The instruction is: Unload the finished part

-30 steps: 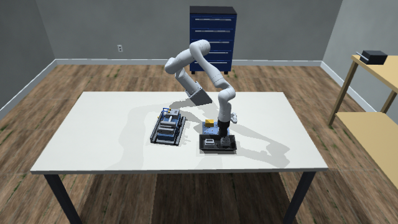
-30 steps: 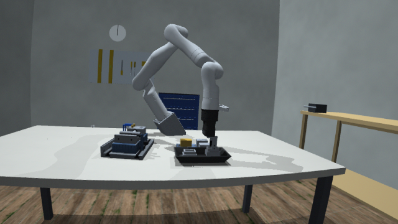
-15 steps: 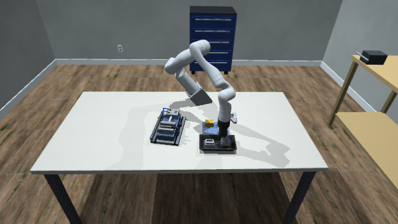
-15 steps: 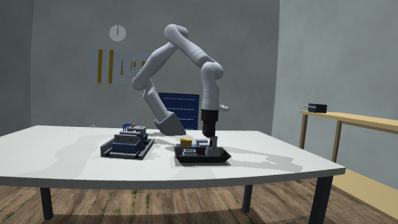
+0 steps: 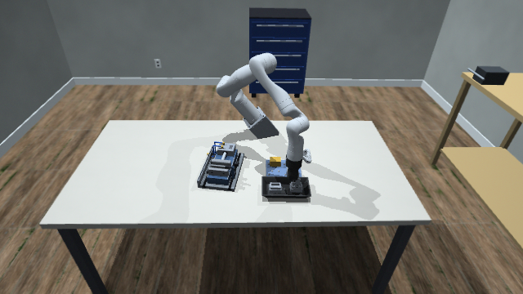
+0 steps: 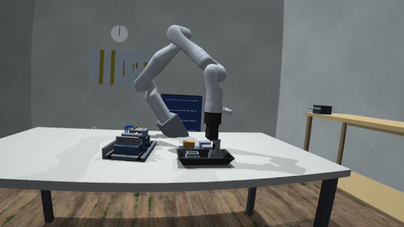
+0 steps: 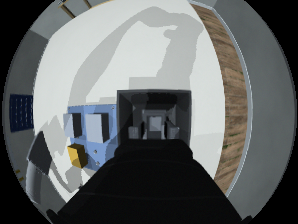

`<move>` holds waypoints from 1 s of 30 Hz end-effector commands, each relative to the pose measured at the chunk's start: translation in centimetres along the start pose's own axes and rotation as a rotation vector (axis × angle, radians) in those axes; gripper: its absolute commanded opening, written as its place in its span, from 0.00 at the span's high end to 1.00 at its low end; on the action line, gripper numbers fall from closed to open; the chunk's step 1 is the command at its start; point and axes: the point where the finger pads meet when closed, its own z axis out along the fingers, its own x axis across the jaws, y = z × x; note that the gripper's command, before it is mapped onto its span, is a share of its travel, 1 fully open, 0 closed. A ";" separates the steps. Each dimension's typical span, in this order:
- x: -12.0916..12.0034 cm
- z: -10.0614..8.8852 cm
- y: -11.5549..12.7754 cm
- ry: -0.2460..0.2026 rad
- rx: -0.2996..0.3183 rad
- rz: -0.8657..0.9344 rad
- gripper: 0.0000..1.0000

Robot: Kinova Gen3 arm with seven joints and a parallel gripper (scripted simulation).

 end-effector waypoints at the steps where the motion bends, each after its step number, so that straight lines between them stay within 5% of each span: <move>1: -0.2 0.4 -0.2 -0.004 0.007 0.007 1.00; 30: -0.2 0.8 -0.1 -0.006 0.006 0.008 1.00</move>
